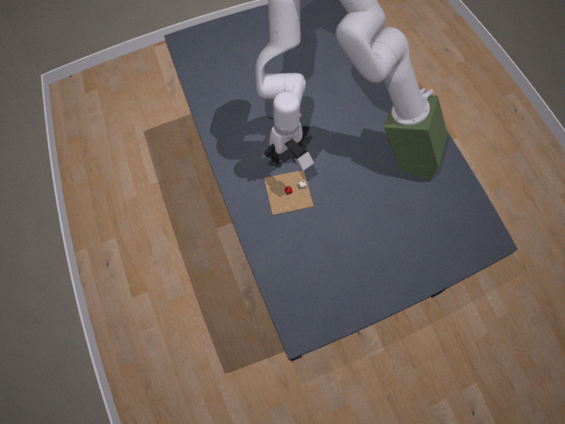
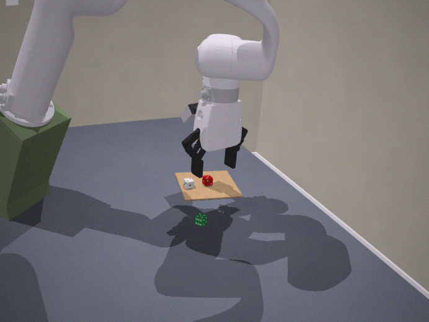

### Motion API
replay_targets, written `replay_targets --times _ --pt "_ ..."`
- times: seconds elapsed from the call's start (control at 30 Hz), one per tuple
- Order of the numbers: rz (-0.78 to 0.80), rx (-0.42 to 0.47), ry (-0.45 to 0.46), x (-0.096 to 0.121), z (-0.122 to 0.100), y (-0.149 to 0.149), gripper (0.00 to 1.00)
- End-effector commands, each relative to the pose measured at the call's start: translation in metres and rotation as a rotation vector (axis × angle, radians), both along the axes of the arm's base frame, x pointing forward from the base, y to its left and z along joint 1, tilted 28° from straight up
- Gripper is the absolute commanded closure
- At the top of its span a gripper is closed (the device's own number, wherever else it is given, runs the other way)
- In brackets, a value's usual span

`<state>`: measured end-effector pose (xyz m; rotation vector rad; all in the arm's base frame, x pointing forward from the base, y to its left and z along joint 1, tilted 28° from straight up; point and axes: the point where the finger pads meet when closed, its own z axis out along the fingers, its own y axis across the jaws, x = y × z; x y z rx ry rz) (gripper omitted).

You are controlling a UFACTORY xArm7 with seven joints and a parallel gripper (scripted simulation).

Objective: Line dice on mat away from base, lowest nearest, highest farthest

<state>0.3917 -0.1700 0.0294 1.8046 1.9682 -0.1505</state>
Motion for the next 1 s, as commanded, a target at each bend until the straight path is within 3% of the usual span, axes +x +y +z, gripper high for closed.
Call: replay_targets --times 0.0,0.73,0.83,0.97 --pt "-0.145 0.034 -0.088 -0.007 0.001 -0.009 0.00" --pt "-0.727 0.215 -0.330 -0.043 0.004 -0.040 0.00" --pt "-0.731 0.216 -0.331 -0.043 0.004 -0.041 0.00" --pt "-0.882 0.262 -0.392 -0.053 0.004 -0.047 0.00"
